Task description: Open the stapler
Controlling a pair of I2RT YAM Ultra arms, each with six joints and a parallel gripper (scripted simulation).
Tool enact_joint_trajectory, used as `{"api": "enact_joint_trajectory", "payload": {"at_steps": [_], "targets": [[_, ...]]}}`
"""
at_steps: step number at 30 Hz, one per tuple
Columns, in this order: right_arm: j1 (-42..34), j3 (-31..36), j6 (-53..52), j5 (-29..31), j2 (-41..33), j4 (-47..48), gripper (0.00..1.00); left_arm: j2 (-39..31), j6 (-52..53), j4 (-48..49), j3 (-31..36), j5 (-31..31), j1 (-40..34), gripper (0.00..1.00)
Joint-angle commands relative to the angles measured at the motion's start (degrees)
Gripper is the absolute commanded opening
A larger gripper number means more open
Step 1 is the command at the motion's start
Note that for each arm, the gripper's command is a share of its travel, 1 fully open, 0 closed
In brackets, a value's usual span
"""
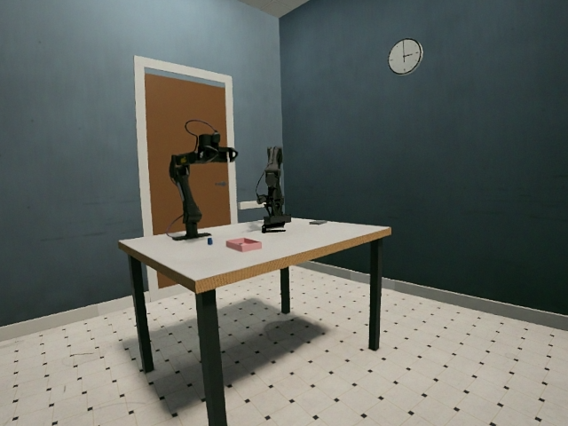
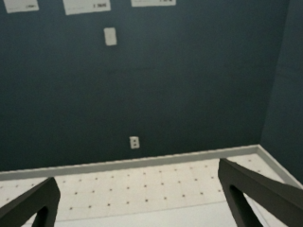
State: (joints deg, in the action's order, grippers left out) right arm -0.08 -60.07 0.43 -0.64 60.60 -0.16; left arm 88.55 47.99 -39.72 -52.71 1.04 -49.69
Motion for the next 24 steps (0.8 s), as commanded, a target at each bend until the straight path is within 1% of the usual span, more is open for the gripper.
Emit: {"api": "enact_joint_trajectory", "payload": {"at_steps": [1,8,10,11,15,24], "targets": [[0.1,-0.3,-0.4,0.6,-0.8,0.5,1.0,3.5,11.5,-7.0,-5.9,-1.3,0.9,0.5],[0.1,-0.3,-0.4,0.6,-0.8,0.5,1.0,12.4,24.7,-15.1,-15.0,-1.1,1.1,0.5],[0.1,-0.3,-0.4,0.6,-0.8,0.5,1.0,12.4,24.7,-15.1,-15.0,-1.1,1.1,0.5],[0.1,-0.3,-0.4,0.6,-0.8,0.5,1.0,14.0,26.1,-16.5,-16.7,-1.1,1.0,0.5],[0.1,-0.3,-0.4,0.6,-0.8,0.5,1.0,16.5,26.7,-16.8,-19.2,-1.0,0.6,0.5],[0.1,-0.3,-0.4,0.6,-0.8,0.5,1.0,16.2,26.2,-16.7,-19.6,-1.0,0.6,0.5]]}}
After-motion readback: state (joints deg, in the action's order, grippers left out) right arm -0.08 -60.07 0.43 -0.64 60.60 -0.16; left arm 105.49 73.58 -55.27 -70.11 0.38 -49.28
